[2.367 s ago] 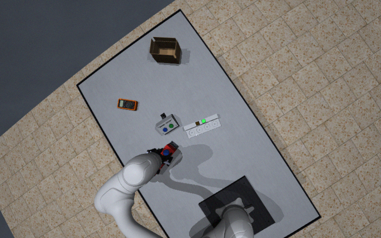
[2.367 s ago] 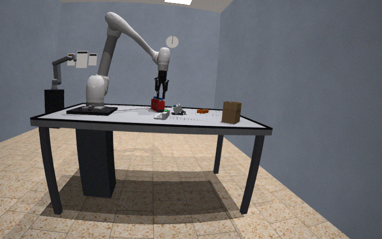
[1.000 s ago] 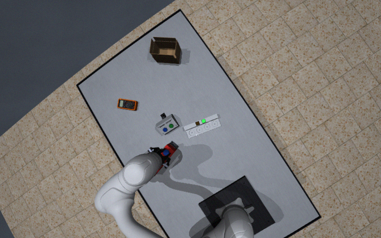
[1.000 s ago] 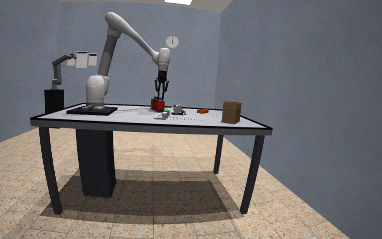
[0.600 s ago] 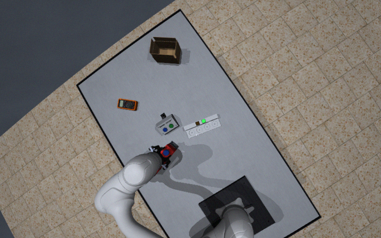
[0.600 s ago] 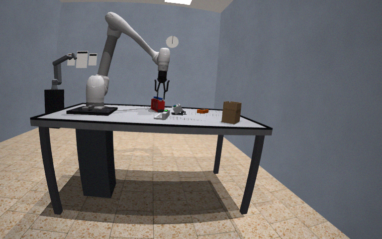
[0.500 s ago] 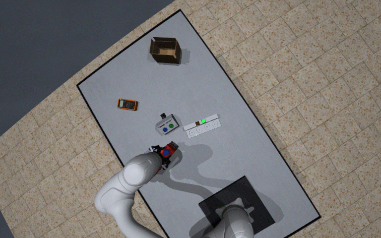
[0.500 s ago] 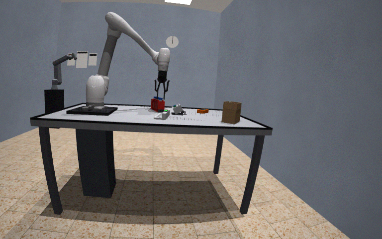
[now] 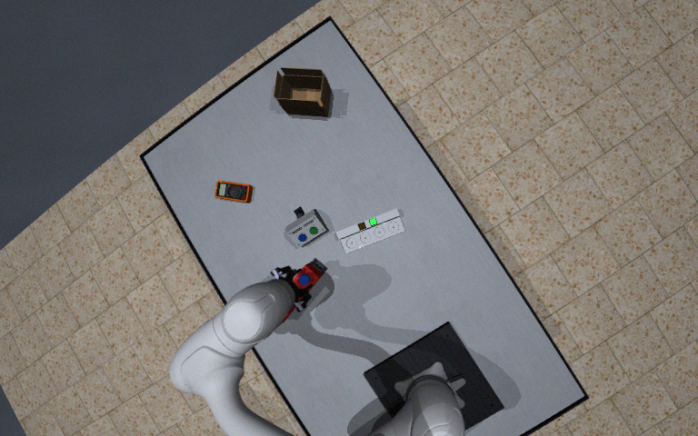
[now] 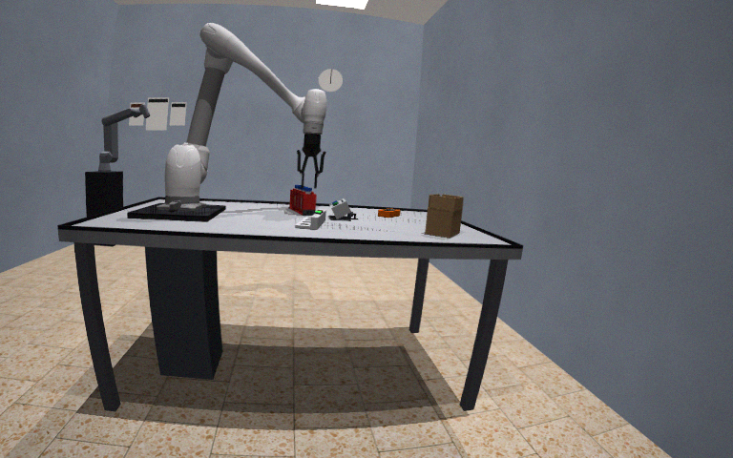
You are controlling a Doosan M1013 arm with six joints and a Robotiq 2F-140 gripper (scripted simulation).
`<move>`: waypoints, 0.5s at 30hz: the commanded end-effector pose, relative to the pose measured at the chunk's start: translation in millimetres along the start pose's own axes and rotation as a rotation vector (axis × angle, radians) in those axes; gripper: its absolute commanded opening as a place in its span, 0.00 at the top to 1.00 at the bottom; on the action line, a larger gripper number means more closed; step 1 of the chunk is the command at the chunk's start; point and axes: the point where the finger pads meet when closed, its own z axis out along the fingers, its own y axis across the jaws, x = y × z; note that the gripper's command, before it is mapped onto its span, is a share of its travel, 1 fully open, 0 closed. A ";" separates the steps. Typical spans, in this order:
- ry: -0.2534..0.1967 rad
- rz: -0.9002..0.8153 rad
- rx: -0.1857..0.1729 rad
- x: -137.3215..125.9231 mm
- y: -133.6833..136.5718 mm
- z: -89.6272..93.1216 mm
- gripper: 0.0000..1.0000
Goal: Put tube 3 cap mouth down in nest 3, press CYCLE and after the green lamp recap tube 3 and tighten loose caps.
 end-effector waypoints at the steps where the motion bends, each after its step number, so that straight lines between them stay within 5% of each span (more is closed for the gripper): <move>1: 0.001 0.004 0.000 0.4 0.1 -12.7 0.59; 9: 0.001 0.004 0.000 0.0 0.0 -36.7 0.59; 13: 0.001 0.002 0.002 0.2 -0.9 -33.6 0.59; 14: 0.000 0.091 0.005 -7.1 6.3 -34.1 0.90; 15: 0.000 0.091 0.005 -7.1 6.3 -34.1 0.90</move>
